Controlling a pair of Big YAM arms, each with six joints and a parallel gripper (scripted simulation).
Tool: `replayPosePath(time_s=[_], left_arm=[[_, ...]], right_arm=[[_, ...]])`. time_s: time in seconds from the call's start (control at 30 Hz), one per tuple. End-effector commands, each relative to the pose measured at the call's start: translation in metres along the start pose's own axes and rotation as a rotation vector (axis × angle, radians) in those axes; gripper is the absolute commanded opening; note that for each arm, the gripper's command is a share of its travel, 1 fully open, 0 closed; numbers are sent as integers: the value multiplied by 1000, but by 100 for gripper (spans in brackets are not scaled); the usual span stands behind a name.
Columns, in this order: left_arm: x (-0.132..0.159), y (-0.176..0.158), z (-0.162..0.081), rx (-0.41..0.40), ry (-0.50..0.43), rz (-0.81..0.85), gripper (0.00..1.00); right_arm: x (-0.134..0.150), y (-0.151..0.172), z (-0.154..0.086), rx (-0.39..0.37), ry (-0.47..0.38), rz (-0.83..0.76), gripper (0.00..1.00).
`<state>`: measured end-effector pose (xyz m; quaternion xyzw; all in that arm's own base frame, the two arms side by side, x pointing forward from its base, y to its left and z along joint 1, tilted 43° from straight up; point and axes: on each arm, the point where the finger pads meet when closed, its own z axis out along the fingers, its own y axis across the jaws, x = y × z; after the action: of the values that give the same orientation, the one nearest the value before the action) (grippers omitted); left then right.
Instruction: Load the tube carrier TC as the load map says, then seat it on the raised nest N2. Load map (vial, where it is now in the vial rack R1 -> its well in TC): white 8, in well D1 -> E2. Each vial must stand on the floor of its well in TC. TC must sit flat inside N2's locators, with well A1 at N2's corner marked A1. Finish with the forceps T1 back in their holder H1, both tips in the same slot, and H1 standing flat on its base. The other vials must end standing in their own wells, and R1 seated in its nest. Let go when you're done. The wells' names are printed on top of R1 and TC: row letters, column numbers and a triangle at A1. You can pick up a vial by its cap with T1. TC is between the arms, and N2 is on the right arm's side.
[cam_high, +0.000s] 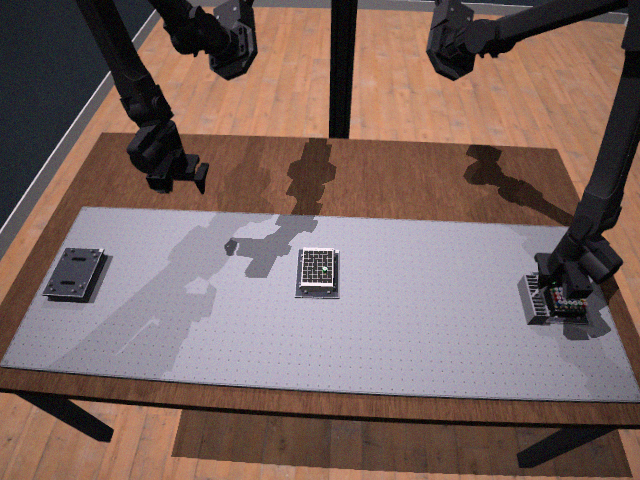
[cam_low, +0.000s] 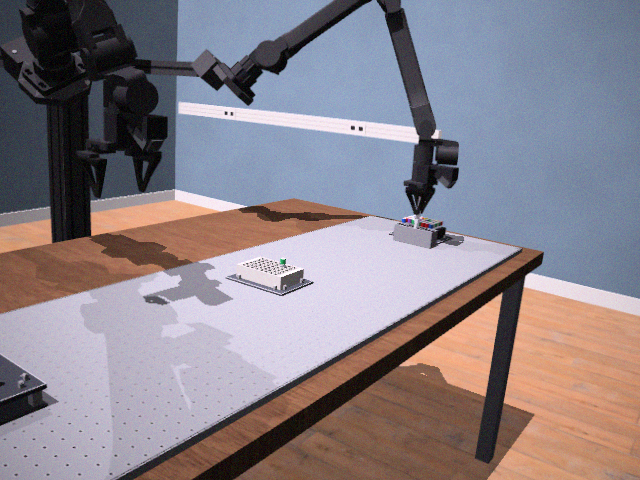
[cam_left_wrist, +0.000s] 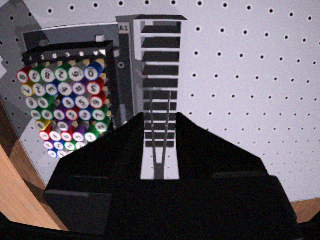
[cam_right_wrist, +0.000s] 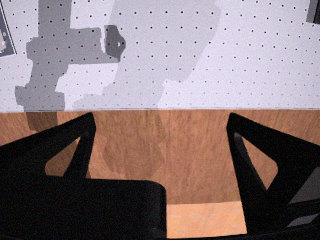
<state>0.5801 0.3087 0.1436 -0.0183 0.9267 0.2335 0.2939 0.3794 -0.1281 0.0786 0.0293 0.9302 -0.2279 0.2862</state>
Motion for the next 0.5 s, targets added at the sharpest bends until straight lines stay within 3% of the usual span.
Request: replayPosePath(time_s=[0.0, 0.47], left_arm=[[5, 4, 14, 4, 21, 4, 24], [6, 4, 14, 5, 22, 4, 14]], right_arm=[[-6, 0, -2, -1, -16, -10, 100], [-6, 0, -2, -1, -16, -10, 100]])
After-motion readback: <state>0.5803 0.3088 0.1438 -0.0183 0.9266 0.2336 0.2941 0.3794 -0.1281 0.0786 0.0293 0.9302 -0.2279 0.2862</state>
